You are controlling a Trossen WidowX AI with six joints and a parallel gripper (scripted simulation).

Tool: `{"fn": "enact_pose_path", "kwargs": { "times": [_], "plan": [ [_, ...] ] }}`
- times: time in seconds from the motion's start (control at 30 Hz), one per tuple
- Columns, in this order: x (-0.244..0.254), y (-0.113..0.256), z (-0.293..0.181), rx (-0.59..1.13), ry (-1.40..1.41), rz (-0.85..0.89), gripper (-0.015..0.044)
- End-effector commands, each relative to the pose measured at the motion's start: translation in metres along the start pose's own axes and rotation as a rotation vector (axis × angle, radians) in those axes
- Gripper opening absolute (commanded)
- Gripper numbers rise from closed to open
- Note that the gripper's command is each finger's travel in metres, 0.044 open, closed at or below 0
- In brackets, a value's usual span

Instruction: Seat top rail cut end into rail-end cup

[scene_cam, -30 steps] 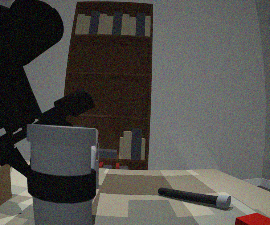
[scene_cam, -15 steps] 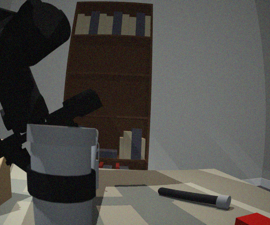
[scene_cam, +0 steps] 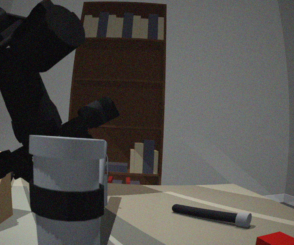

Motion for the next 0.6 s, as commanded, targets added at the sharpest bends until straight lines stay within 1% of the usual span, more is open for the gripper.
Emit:
{"fn": "enact_pose_path", "kwargs": {
  "times": [0.0, 0.57],
  "plan": [
    [-0.004, -0.002, 0.001, 0.017, -0.031, -0.002, 0.0000],
    [-0.016, -0.009, 0.004, 0.090, -0.159, -0.005, 0.0000]
  ]
}}
Point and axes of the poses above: the point midway between the two fingers, 35 mm back from their tips, its own y axis back along the fingers, its own x axis across the jaws, z = x × y, the point moved 5 cm from there along y, back along the fingers, and after that the axes turned 2 degrees about -y, right-handed, at the moved point
